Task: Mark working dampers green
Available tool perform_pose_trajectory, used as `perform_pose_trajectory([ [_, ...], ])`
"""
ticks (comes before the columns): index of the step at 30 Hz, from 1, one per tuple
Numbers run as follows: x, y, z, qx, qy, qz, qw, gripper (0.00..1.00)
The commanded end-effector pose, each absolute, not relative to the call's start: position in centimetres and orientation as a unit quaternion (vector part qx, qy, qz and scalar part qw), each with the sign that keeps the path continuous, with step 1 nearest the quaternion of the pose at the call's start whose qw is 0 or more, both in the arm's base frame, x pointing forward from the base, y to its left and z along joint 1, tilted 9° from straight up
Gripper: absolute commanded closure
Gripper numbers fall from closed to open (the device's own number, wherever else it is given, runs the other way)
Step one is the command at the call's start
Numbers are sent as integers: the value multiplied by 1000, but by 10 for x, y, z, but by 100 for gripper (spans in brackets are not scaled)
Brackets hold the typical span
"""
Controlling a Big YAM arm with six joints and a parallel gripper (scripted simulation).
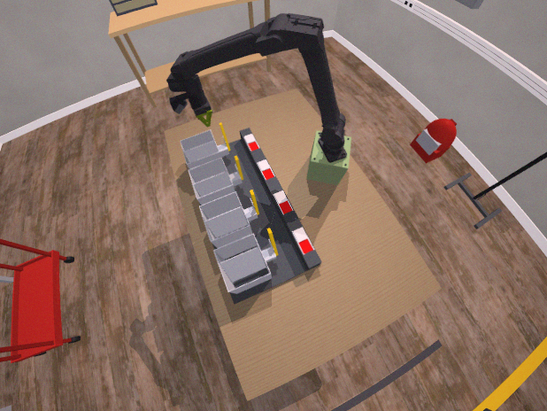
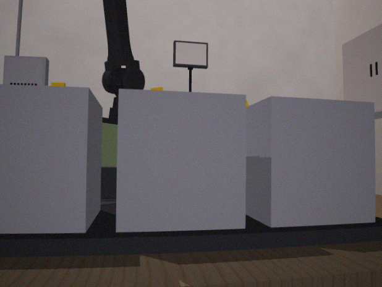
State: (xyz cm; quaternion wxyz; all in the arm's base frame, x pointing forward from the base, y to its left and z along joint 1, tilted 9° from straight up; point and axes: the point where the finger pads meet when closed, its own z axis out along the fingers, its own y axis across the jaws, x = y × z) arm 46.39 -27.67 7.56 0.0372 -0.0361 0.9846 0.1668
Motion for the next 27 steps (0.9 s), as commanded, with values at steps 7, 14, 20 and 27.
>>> perform_pose_trajectory([
  [7, 512, -279, 127, -42, 990, 99, 86, 64],
  [14, 540, -262, 134, -39, 994, 61, 85, 64],
  [20, 543, -270, 134, -24, 995, 48, 85, 64],
  [27, 554, -252, 140, -37, 995, 42, 88, 64],
])
